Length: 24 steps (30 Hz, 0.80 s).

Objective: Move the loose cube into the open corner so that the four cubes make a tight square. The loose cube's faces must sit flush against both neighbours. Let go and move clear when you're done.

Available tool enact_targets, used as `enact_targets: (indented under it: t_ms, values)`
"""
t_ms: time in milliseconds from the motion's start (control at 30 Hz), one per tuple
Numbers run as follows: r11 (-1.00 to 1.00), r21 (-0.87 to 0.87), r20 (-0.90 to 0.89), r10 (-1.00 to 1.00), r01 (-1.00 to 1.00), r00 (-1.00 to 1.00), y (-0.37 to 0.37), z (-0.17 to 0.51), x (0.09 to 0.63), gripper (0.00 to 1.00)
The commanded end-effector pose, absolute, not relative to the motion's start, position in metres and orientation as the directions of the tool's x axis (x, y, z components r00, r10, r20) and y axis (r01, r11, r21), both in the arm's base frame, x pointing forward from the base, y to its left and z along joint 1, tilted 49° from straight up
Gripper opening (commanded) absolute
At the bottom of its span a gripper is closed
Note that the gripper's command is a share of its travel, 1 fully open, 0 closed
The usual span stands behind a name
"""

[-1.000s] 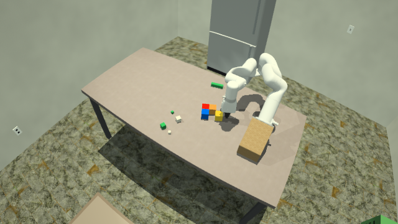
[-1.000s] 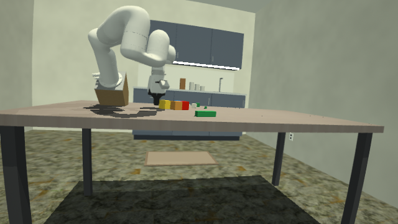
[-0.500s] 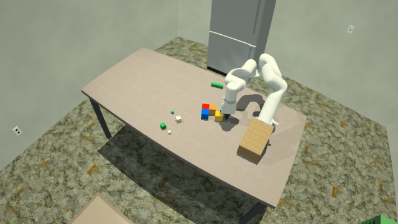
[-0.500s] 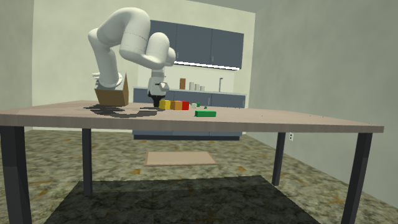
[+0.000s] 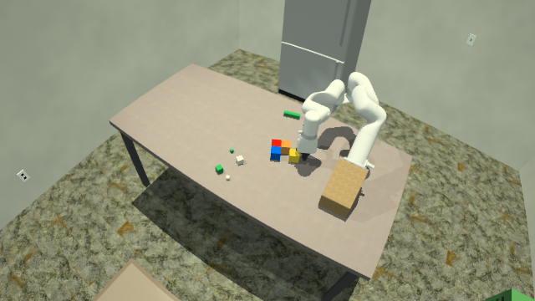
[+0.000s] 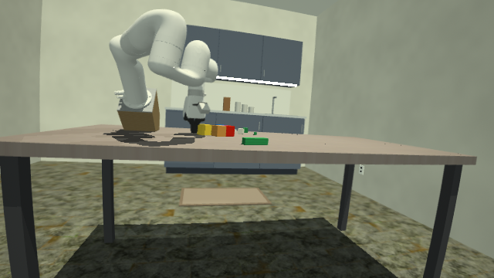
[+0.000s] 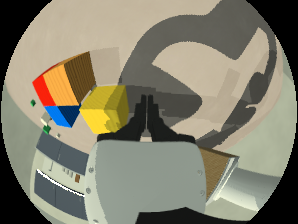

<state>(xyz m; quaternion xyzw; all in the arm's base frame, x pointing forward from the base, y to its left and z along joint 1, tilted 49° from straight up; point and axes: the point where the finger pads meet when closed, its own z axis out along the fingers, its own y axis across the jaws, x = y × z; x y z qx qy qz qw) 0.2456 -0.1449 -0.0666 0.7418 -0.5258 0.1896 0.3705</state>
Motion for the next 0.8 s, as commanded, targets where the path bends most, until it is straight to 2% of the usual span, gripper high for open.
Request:
enact_targets:
  t_ms: [0,767]
  values:
    - [-0.175,0.348,0.671,-0.639,-0.921,0.376,-0.1439,-0.0663,0.2465,0.00]
    - [-0.175,0.348,0.671,-0.639,-0.921,0.376,-0.1425,-0.0690,0.2537,0.00]
